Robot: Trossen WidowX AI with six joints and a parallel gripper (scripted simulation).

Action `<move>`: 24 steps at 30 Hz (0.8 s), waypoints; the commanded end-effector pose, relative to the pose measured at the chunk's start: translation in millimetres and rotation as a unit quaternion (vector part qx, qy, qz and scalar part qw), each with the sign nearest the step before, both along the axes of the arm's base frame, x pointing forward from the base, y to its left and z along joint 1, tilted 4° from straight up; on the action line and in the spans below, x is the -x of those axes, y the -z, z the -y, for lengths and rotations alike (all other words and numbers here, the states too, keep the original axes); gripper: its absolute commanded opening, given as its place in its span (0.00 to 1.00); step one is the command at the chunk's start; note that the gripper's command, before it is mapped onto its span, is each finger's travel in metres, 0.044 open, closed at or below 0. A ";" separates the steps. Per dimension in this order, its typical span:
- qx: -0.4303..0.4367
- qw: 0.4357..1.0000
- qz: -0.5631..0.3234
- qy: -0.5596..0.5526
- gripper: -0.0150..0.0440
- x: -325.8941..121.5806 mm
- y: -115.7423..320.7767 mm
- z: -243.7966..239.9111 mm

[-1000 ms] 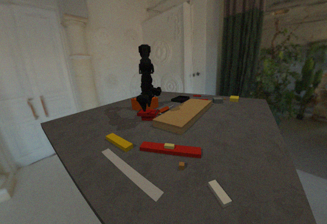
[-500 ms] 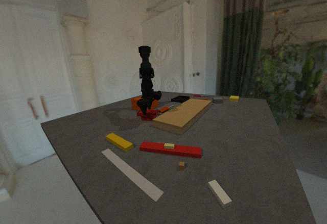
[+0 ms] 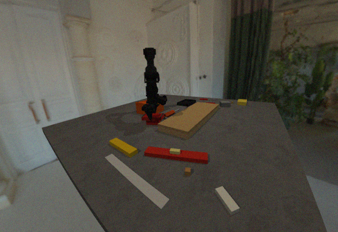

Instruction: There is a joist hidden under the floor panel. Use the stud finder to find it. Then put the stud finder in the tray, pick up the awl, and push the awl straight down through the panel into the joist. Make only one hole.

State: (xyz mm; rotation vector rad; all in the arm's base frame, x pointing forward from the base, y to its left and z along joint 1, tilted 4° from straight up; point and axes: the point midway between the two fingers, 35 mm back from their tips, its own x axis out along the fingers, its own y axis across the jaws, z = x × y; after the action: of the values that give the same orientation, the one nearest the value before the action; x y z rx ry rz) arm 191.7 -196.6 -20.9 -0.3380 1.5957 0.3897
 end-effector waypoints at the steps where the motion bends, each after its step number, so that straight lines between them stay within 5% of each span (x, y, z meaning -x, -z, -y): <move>1: 0.000 1.000 0.001 0.002 0.79 -0.3 0.7 -0.1; 3: 0.000 1.000 0.001 0.002 0.76 -0.3 0.7 -0.1; 14: 0.000 1.000 0.001 0.002 0.27 -0.7 -17.5 1.3; 24: 0.000 1.000 0.001 0.002 0.25 -0.3 -34.5 1.8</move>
State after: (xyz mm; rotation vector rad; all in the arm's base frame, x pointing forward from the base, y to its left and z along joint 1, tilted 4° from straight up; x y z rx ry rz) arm 189.8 -196.2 6.7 -0.3279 1.6016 0.3941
